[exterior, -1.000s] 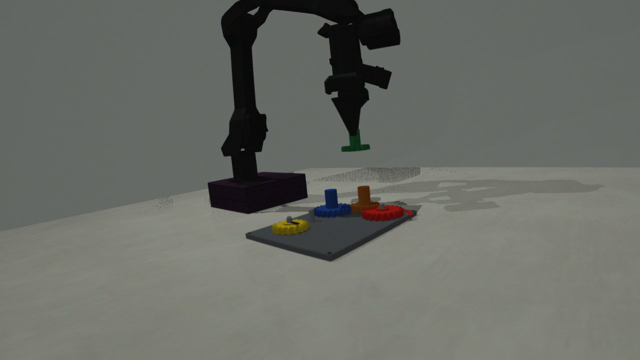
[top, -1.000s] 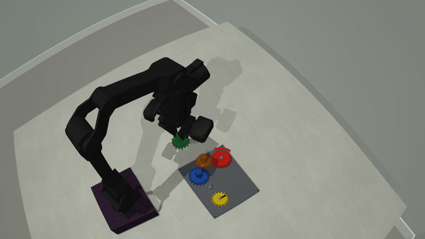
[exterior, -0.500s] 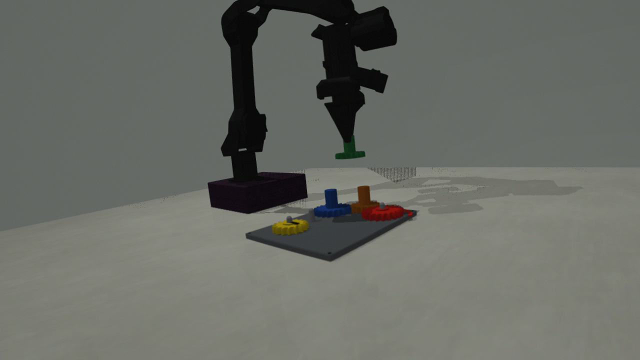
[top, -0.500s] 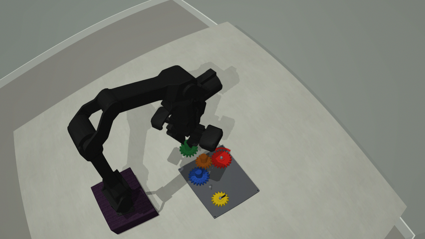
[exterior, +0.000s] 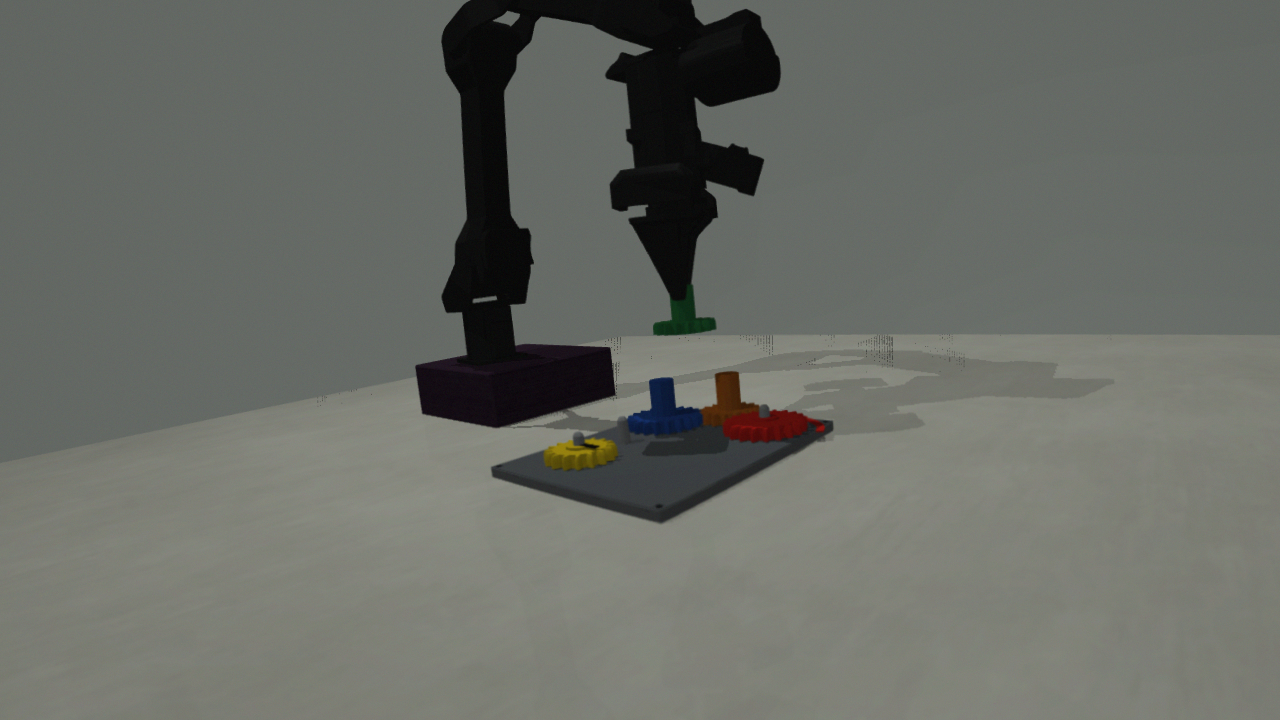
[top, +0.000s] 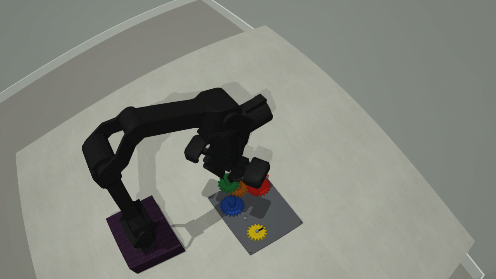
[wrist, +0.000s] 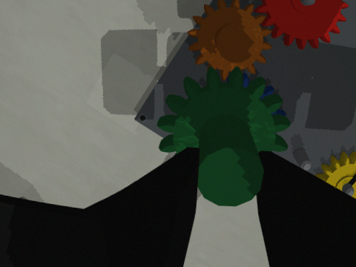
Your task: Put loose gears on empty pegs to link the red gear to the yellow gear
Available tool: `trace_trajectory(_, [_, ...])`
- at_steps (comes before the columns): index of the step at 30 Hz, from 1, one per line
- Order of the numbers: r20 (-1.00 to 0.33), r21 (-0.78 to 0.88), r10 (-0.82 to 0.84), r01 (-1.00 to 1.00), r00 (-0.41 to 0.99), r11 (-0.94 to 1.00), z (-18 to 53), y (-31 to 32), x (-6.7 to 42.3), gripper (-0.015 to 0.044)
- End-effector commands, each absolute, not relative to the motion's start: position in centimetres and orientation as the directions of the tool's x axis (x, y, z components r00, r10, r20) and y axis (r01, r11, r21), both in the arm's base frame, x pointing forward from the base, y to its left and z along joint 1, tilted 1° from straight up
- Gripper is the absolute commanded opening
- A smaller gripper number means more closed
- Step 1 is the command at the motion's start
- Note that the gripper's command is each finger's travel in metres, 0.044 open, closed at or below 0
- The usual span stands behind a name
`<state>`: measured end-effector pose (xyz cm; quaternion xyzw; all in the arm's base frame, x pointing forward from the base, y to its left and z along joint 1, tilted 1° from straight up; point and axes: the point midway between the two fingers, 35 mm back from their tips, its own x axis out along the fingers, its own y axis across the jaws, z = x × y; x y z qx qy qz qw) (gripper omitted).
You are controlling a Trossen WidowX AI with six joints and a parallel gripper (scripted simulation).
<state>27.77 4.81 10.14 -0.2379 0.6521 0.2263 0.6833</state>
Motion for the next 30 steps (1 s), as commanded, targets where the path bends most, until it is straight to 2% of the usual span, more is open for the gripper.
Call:
trace_trajectory(1, [-0.999,-0.028,0.002,-0.621,0.047,0.783,9.9,4.2,27.9,0.0])
trace_trajectory(30, [-0.999,-0.033,-0.003,-0.622,0.048,0.783,7.9,-1.8,28.5,0.0])
